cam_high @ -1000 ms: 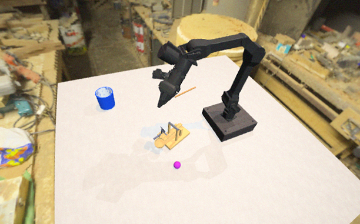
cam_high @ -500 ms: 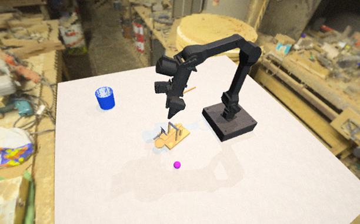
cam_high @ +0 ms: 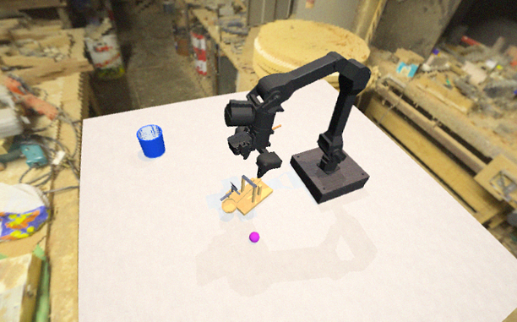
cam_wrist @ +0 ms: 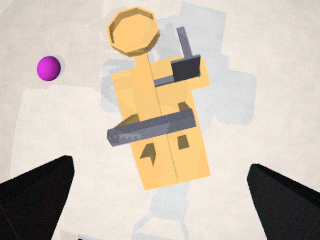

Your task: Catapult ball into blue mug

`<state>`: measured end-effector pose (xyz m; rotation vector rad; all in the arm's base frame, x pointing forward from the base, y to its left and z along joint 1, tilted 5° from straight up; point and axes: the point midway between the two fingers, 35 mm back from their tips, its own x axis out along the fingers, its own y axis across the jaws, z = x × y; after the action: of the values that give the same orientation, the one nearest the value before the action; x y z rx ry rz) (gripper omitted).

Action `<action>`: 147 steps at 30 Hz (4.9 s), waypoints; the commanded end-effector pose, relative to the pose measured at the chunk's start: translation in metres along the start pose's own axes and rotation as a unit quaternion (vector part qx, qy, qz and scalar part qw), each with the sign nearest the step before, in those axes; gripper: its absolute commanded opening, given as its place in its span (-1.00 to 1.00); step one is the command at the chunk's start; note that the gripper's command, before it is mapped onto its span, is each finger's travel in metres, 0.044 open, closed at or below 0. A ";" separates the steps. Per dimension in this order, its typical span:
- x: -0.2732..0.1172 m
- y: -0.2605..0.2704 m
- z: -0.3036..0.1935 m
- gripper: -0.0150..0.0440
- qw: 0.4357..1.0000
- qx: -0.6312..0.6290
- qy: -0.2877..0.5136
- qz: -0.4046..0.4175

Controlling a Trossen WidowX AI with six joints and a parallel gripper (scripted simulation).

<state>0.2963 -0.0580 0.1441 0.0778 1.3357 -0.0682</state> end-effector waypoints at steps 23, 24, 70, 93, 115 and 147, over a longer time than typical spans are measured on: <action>0.060 -0.005 -0.036 1.00 0.981 -0.164 0.095 -0.034; 0.061 -0.006 -0.037 1.00 0.981 -0.164 0.095 -0.034; 0.108 -0.010 -0.045 0.02 0.982 -0.162 0.094 -0.032; 0.053 -0.082 -0.026 -0.49 0.938 -0.333 0.100 -0.018; 0.045 -0.185 -0.032 -0.49 0.854 -0.509 0.105 -0.004; 0.086 -0.190 -0.040 -0.49 0.854 -0.507 0.111 0.000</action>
<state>0.2594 -0.2440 0.0469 -0.8345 1.4549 0.6709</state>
